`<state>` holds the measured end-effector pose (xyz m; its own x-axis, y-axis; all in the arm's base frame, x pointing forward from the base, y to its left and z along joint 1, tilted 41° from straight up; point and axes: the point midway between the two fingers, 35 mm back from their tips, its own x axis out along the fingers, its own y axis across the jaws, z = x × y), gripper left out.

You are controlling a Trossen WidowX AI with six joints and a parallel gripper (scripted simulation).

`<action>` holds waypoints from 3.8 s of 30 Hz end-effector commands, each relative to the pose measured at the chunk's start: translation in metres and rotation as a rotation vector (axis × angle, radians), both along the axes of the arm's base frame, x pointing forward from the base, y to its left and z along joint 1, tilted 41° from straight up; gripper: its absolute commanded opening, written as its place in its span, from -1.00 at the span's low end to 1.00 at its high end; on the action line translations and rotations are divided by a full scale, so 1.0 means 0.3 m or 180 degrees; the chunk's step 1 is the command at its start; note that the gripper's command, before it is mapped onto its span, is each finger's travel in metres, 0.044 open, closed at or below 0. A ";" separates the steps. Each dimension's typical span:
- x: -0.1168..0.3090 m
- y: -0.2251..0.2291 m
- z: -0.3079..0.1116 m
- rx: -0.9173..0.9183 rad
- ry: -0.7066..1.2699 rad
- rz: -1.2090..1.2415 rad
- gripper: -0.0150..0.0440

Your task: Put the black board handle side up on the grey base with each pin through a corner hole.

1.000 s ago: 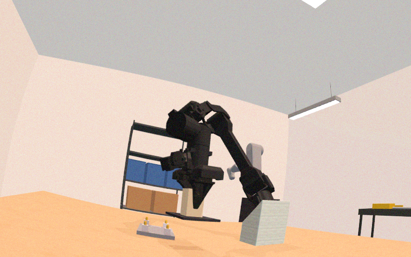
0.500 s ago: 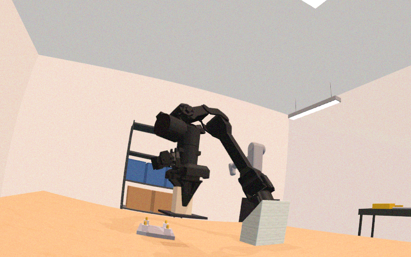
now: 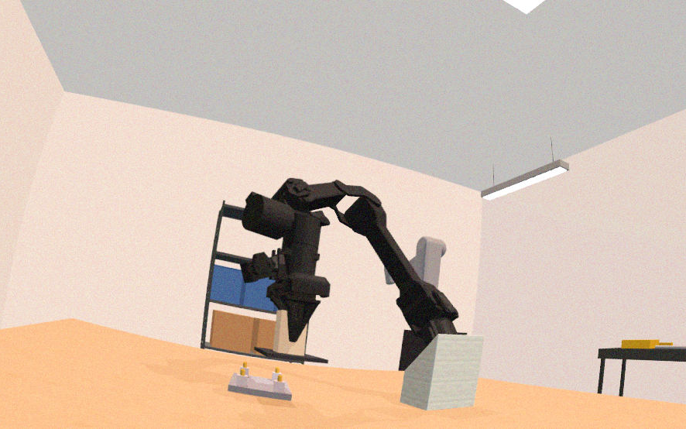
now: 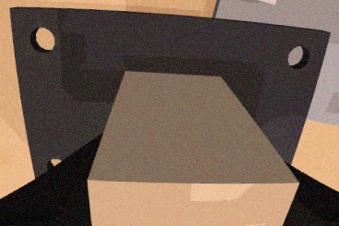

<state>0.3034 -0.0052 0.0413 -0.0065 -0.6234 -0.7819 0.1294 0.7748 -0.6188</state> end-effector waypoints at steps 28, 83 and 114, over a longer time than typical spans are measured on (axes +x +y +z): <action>0.036 -0.194 0.173 -0.0088 -0.0241 -0.0245 -0.49; 0.027 -0.342 0.150 -0.0124 -0.0281 -0.0349 -0.49; 0.028 -0.356 0.134 -0.0117 -0.0290 -0.0347 -0.49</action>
